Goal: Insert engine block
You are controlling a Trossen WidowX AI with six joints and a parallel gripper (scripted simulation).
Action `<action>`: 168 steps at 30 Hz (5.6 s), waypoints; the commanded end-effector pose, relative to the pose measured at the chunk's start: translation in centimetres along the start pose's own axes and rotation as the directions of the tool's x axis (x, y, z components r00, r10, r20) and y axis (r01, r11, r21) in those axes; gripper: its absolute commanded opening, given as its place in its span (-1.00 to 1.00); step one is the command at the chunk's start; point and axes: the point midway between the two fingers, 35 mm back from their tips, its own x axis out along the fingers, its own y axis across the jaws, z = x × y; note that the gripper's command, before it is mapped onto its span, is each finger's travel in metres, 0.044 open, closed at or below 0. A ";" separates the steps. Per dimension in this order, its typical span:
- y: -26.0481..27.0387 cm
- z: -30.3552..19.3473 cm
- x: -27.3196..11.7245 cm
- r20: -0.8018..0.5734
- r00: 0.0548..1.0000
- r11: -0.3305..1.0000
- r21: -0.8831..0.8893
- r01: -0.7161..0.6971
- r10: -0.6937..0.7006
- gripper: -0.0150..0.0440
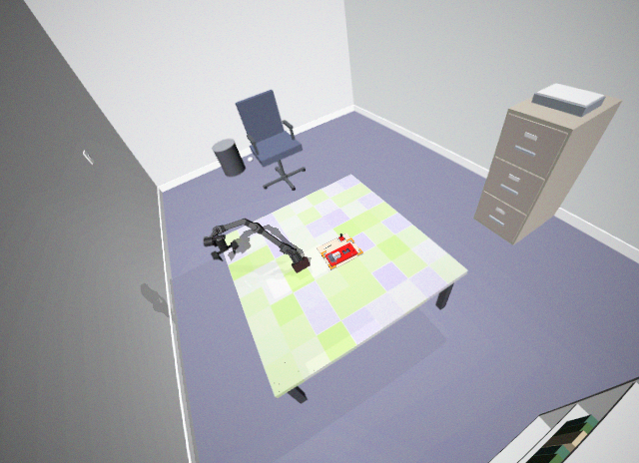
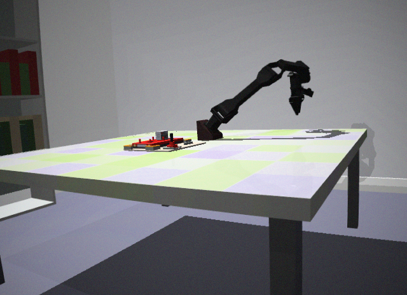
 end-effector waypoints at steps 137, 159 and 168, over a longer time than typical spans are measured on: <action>-74.0 -13.5 -2.4 -0.392 0.793 0.879 -0.101 0.466 -0.466 1.00; -66.3 -43.1 -8.0 -0.328 0.943 0.983 0.150 0.103 -0.049 1.00; -61.5 -47.8 -8.6 -0.158 0.985 0.981 0.169 0.097 -0.070 1.00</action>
